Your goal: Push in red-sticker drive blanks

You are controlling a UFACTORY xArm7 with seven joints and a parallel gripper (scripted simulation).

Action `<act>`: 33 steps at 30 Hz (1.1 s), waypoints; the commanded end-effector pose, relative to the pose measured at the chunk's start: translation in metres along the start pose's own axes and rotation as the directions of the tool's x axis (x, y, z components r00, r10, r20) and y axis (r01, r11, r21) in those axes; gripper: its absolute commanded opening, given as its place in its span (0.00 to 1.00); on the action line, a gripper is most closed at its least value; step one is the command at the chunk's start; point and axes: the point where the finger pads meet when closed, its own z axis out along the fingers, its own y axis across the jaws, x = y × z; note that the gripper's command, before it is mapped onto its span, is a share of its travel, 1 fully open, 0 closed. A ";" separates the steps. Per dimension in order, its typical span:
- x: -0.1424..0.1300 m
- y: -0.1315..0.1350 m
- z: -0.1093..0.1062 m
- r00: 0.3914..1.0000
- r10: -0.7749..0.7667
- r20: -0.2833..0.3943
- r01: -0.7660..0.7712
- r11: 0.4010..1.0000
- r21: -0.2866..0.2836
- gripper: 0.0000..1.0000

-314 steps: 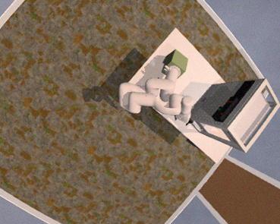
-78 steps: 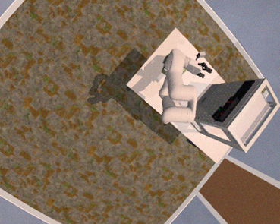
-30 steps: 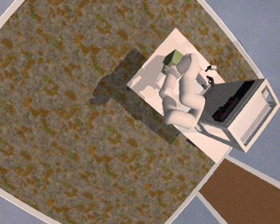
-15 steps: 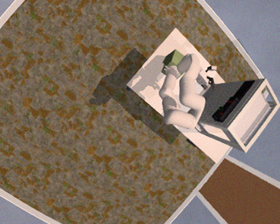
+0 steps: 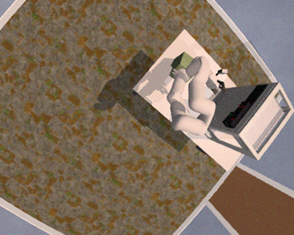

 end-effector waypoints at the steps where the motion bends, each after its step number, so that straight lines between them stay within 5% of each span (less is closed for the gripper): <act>1: 0.000 0.001 0.000 1.000 0.003 0.000 -0.003 1.000 0.000 1.00; 15: 0.010 0.000 0.025 1.000 0.003 0.000 -0.003 1.000 0.000 1.00; 33: 0.043 -0.002 0.109 1.000 0.003 0.000 -0.003 1.000 0.000 1.00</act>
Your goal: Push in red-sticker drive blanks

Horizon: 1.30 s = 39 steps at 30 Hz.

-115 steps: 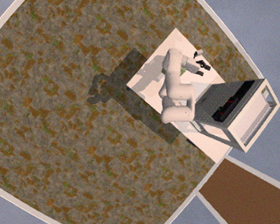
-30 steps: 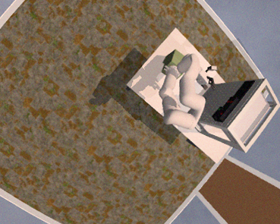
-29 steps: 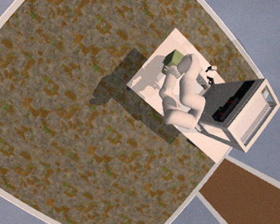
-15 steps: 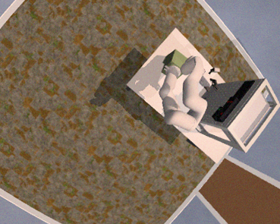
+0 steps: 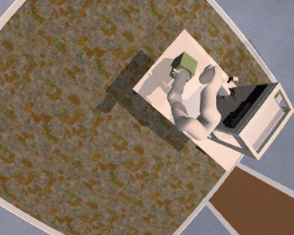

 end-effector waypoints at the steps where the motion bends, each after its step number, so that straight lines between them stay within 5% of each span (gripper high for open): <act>1: 0.009 0.002 0.014 1.000 0.004 -0.005 -0.004 1.000 -0.003 1.00; 12: 0.021 0.002 0.045 1.000 0.004 -0.005 -0.004 1.000 -0.003 1.00; 39: 0.021 0.002 0.046 1.000 0.004 -0.005 -0.004 1.000 -0.004 1.00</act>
